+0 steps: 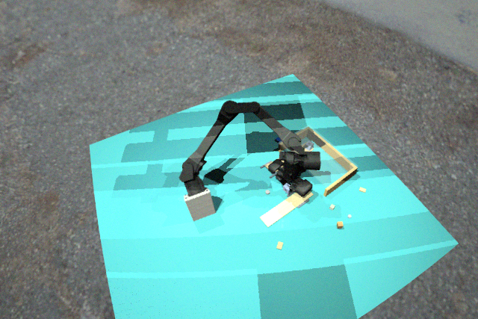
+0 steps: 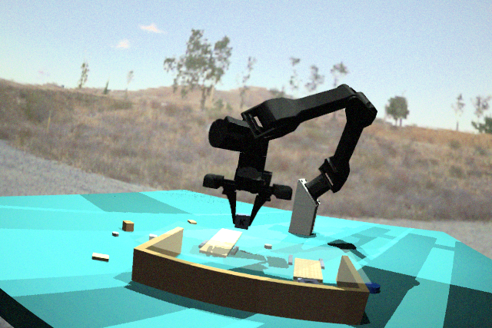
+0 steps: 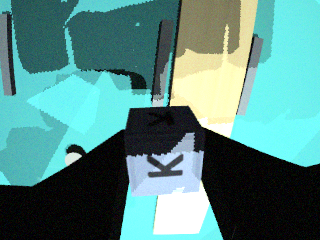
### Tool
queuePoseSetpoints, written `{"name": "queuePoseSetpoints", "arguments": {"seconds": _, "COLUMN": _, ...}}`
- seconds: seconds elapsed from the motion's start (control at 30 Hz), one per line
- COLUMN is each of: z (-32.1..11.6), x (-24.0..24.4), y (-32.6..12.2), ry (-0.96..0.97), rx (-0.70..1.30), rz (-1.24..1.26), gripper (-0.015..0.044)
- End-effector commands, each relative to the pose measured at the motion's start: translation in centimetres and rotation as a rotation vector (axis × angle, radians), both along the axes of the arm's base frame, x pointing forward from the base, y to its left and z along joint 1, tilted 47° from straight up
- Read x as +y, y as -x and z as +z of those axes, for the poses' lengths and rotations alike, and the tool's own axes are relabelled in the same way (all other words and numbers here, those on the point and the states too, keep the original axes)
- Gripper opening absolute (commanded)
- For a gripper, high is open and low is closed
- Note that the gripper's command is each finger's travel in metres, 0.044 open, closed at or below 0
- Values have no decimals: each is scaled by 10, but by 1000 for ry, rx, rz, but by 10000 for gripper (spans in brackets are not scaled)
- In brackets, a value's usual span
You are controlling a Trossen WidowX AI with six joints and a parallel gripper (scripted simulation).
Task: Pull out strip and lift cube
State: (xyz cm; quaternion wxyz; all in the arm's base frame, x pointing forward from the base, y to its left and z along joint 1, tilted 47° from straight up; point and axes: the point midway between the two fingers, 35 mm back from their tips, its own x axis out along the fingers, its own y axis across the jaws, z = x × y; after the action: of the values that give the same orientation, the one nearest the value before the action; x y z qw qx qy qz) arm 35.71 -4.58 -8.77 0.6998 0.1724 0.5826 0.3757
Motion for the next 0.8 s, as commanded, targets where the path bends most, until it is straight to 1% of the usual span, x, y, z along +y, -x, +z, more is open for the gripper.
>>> {"name": "queuePoseSetpoints", "arguments": {"seconds": 0.0, "z": 1, "x": 2, "y": 12, "ry": 3, "rx": 2, "rz": 2, "gripper": 0}}
{"name": "queuePoseSetpoints", "arguments": {"seconds": 0.57, "z": 9, "x": 14, "y": 63, "ry": 2, "rx": 4, "rz": 2, "gripper": 0}}
{"name": "queuePoseSetpoints", "arguments": {"seconds": 0.77, "z": 30, "x": -9, "y": 64, "ry": 4, "rx": 5, "rz": 2, "gripper": 0}}
